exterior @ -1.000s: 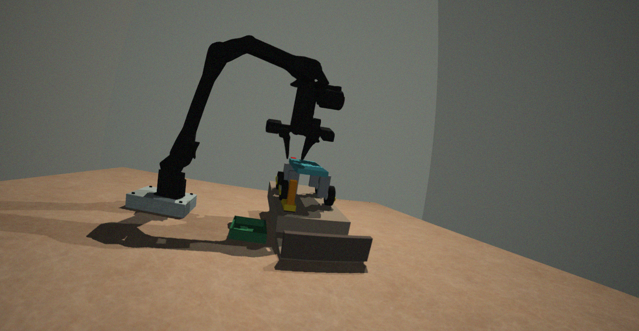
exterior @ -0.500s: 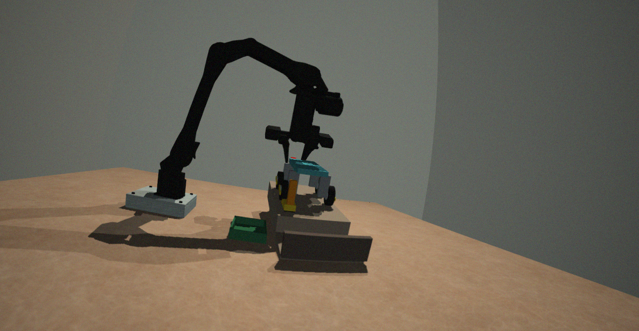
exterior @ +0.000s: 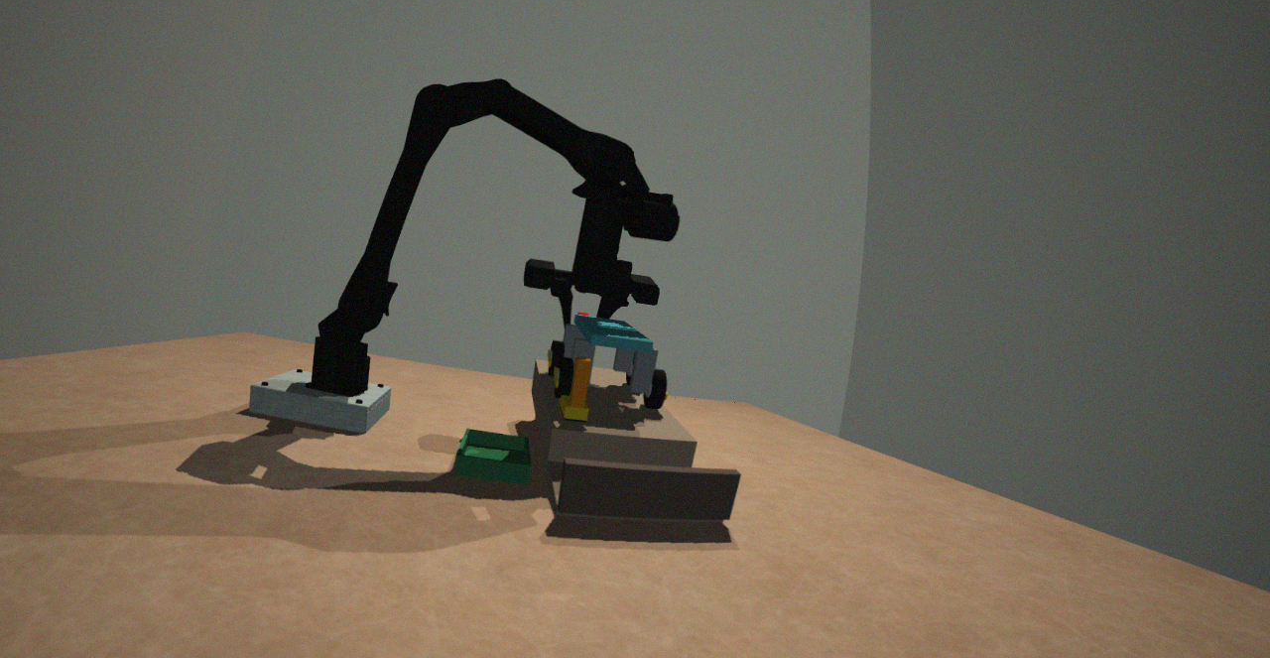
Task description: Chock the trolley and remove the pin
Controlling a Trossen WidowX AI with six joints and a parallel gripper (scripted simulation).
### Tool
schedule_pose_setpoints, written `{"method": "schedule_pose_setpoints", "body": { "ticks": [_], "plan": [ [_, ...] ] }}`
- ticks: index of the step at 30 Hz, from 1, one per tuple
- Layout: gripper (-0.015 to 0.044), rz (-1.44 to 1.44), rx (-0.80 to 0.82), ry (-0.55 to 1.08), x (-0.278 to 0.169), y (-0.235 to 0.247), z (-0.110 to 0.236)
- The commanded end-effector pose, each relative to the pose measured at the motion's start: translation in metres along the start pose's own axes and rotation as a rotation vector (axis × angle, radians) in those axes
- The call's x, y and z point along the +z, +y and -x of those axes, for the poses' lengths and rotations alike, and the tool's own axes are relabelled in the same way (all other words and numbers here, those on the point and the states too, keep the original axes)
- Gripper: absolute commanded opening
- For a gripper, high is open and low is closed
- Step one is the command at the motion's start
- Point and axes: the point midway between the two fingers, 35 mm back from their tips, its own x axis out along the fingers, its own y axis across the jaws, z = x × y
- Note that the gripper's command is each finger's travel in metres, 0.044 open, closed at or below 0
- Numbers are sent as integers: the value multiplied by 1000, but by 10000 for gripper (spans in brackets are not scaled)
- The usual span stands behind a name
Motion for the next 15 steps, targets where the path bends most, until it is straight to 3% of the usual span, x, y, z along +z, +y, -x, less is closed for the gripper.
{"method": "schedule_pose_setpoints", "body": {
  "ticks": [1,12,15],
  "plan": [
    [111,0,0,0,0,0,0],
    [0,0,0,0,0,0,0],
    [0,-1,-1,0,0,0,2]
  ]
}}
